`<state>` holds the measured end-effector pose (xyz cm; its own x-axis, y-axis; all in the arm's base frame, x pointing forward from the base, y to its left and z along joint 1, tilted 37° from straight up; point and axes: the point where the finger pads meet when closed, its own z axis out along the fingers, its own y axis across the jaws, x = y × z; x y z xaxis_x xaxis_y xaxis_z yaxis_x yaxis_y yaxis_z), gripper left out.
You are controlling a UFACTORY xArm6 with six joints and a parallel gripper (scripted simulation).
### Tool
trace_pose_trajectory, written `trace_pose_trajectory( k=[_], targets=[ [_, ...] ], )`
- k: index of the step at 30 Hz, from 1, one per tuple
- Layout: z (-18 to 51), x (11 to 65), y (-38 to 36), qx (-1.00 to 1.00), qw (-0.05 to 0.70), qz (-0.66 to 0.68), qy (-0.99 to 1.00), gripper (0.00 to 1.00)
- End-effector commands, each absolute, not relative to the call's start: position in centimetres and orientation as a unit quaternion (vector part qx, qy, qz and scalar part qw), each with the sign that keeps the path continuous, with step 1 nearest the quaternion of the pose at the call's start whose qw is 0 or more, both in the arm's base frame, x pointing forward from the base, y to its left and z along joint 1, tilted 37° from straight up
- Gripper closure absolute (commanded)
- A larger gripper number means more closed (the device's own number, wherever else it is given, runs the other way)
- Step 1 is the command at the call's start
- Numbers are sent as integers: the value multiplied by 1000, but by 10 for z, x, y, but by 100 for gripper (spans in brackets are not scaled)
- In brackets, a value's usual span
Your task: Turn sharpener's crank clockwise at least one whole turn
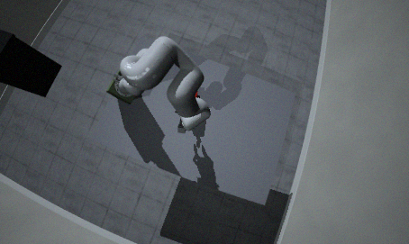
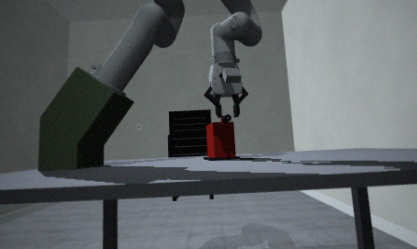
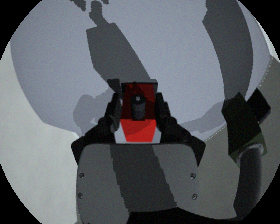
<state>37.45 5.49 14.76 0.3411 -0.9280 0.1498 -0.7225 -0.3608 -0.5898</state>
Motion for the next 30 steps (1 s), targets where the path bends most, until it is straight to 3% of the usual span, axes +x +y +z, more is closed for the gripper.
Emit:
trace_pose_trajectory(
  k=[1,27,28,30],
  targets=[
    [153,371,55,-789,203,-242,527,46],
    [188,346,52,-789,203,-242,527,46],
    [188,346,52,-789,203,-242,527,100],
    [188,346,52,-789,203,-242,527,100]
  ],
)
